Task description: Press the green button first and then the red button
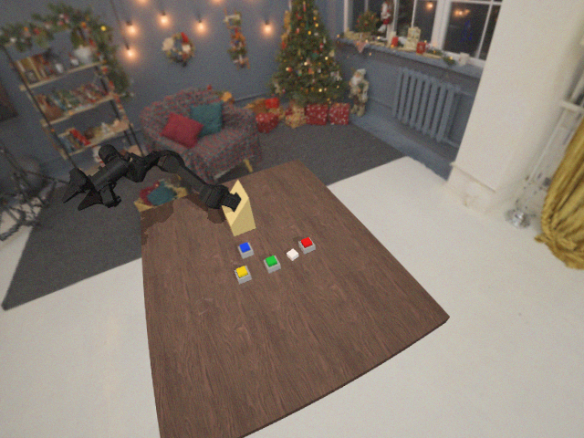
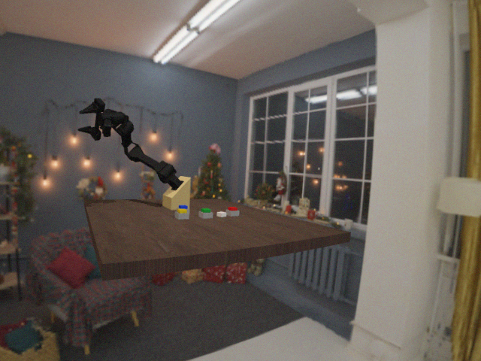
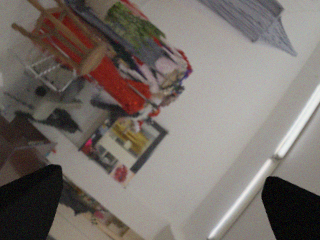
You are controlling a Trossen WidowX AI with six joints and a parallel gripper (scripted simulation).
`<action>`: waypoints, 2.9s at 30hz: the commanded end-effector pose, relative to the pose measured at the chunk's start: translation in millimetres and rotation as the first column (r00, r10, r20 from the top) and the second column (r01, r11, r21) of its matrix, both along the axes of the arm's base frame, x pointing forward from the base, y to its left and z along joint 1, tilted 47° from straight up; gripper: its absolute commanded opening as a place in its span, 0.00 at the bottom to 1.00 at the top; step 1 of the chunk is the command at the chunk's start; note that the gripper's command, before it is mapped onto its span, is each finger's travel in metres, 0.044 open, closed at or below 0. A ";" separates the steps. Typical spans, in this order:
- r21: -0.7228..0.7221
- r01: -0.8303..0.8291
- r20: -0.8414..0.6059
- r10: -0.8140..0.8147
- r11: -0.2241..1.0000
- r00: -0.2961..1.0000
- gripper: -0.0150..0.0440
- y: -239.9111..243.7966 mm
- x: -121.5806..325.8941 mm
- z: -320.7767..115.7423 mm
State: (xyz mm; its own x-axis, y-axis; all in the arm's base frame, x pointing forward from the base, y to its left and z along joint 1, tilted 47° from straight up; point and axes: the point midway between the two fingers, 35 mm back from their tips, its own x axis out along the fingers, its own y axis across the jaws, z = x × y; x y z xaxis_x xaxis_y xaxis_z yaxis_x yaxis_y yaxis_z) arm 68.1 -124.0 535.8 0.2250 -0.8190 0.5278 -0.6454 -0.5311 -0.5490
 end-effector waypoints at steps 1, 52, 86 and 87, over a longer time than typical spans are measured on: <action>-0.002 0.002 -0.012 -0.002 1.000 1.000 0.93 0.1 2.3 -0.2; 0.943 -0.223 0.332 -0.675 0.246 0.659 0.93 152.0 224.0 -524.7; 0.943 -0.223 0.334 -0.674 0.249 0.659 0.29 106.9 220.9 -567.0; 0.943 -0.223 0.334 -0.674 0.249 0.659 0.29 106.7 220.9 -567.2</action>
State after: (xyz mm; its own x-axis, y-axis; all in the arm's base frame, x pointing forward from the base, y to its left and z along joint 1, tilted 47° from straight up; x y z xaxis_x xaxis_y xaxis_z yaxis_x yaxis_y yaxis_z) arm 288.6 -16.5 -31.1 -0.0510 -0.7190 -0.6931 0.0912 0.6878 -0.7202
